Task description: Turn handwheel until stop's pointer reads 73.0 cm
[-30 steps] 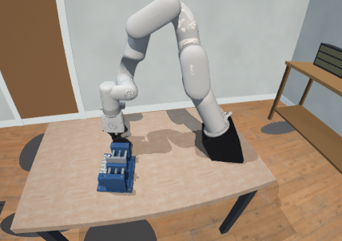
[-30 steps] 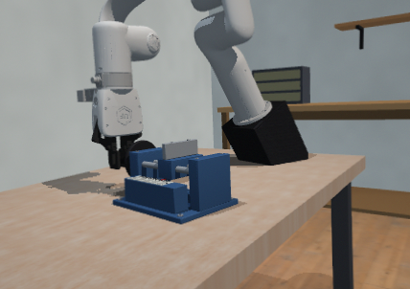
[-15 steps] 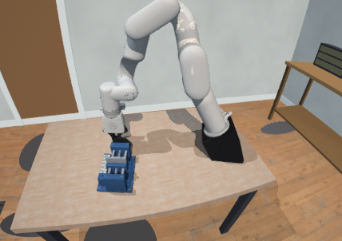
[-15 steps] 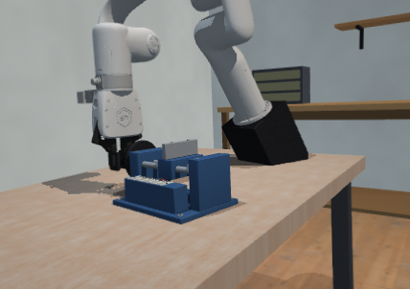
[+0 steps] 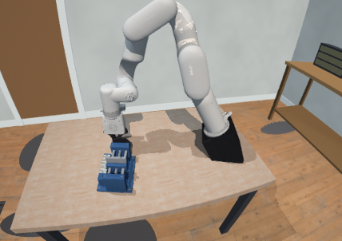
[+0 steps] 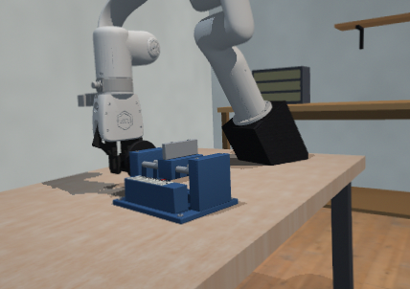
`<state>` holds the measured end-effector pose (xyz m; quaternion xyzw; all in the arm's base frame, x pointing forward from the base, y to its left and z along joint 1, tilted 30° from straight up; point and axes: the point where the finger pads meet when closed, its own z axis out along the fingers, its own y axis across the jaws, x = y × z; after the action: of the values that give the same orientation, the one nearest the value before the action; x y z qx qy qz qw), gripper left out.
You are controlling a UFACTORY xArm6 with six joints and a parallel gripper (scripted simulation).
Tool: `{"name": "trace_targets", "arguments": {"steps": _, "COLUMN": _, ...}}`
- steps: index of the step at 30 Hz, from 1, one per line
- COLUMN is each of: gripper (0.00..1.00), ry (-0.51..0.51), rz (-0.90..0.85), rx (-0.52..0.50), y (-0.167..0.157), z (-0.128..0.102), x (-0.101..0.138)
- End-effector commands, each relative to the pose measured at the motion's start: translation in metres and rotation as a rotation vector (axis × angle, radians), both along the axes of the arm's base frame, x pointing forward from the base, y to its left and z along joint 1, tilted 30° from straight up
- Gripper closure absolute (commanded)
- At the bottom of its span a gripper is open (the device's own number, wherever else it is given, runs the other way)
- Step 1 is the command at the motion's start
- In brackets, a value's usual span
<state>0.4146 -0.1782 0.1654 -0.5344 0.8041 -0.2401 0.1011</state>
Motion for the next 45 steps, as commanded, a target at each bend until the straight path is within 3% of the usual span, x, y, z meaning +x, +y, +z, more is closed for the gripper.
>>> {"name": "trace_targets", "arguments": {"steps": 1, "gripper": 0.94, "ry": 0.000, "rz": 0.000, "rx": -0.001, "y": 0.000, "z": -0.001, "x": 0.000}}
{"name": "trace_targets", "arguments": {"steps": 45, "gripper": 0.94, "ry": 0.000, "rz": 0.000, "rx": -0.001, "y": 0.002, "z": -0.034, "x": -0.013}}
